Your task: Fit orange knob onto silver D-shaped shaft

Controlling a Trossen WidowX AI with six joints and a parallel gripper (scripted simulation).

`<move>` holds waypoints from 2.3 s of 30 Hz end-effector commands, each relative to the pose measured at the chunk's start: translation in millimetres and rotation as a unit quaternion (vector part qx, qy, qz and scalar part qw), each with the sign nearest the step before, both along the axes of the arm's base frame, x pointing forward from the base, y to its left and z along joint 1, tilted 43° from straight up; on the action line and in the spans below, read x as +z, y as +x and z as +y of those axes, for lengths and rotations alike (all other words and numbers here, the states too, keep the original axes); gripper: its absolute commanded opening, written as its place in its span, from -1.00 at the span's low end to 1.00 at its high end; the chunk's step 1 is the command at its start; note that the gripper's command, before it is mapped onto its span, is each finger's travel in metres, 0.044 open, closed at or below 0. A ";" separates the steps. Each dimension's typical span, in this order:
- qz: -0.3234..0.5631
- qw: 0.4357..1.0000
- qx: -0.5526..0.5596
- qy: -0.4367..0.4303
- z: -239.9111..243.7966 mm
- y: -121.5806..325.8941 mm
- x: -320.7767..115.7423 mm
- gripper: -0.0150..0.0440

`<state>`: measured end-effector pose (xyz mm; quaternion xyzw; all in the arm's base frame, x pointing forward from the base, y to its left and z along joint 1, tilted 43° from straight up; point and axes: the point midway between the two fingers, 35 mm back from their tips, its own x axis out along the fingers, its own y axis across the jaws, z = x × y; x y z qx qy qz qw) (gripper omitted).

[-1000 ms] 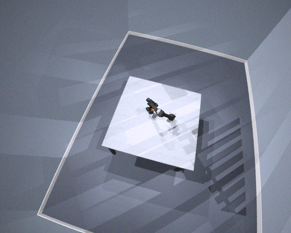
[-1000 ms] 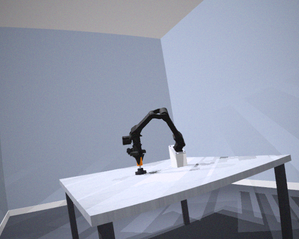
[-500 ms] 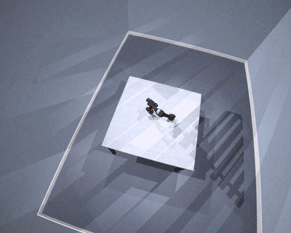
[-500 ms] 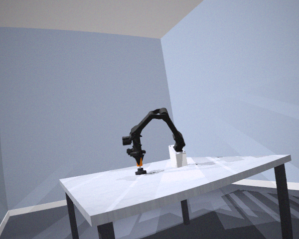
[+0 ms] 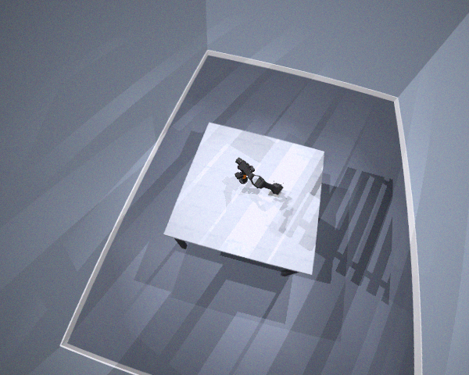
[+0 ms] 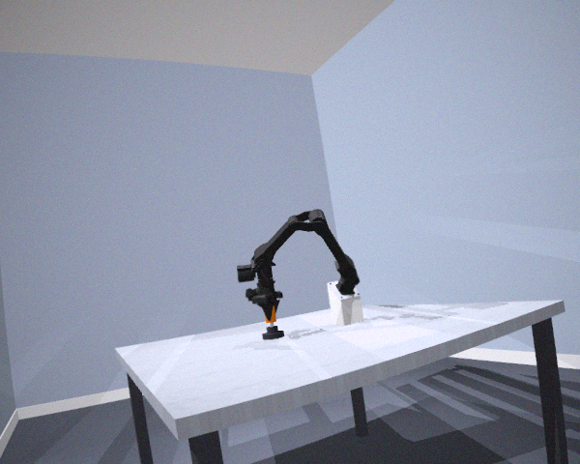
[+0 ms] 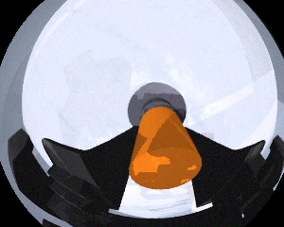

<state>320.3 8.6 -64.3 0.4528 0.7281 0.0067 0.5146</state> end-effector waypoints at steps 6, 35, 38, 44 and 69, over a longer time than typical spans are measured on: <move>0.000 1.000 -0.001 0.002 0.7 0.2 0.5 -0.49; -0.017 1.000 0.018 0.003 -1.6 1.3 6.8 -0.49; -0.017 1.000 0.018 0.003 -1.6 2.4 5.4 -0.49; -0.017 1.000 0.018 0.003 -0.8 1.6 3.1 -0.49; -0.032 0.999 0.035 0.004 -2.9 3.1 5.1 -0.49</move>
